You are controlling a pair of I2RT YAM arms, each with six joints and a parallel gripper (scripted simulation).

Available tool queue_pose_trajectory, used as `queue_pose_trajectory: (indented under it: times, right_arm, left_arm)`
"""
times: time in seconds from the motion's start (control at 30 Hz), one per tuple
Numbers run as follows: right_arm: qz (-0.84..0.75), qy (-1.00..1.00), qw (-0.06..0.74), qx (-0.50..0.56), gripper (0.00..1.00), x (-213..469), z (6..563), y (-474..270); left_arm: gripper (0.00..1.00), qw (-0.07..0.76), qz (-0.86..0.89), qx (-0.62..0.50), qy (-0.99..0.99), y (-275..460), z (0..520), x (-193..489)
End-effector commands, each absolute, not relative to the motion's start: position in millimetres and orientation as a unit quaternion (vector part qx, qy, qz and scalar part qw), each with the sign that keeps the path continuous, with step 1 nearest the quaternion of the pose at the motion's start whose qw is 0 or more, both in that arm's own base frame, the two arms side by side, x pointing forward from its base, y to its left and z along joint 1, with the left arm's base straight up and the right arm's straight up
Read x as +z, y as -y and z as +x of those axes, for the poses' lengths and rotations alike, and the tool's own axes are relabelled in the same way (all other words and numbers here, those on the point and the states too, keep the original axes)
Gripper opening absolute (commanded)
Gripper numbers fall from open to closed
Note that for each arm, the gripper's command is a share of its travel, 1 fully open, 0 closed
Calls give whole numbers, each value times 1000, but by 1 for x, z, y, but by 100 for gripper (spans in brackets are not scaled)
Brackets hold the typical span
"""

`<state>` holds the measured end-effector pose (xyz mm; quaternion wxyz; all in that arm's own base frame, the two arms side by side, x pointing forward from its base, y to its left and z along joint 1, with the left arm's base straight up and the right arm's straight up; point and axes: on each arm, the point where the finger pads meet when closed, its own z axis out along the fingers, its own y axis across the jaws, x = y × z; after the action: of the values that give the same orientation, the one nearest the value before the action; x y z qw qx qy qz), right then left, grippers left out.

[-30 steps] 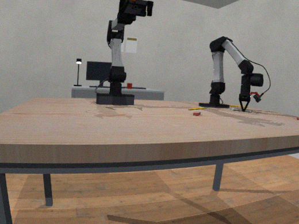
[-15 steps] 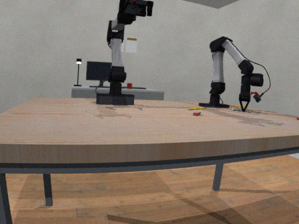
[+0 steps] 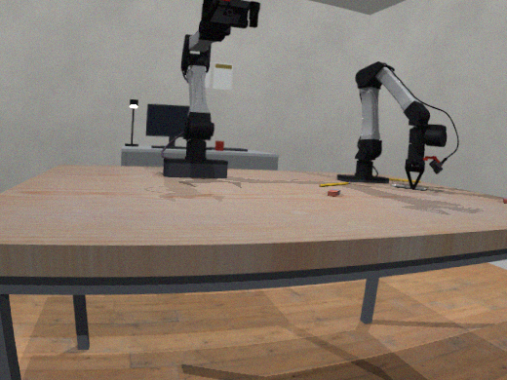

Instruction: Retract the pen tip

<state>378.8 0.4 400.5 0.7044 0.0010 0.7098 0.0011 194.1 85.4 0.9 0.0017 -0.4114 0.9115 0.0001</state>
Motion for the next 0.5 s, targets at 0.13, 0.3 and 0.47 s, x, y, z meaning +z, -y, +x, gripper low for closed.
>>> queue_pose_trajectory:
  times: [0.13,0.3,0.47]
  right_arm:
    - [-3,-712,702,2,100,397,377,-2]
    - [-3,-712,702,2,100,397,377,-2]
    - [-3,-712,702,2,100,397,377,-2]
  left_arm:
    - [11,22,-411,-3,-911,-89,202,15]
    - [11,22,-412,-5,-911,-89,201,20]
    - [11,24,-412,-8,-911,-89,201,29]
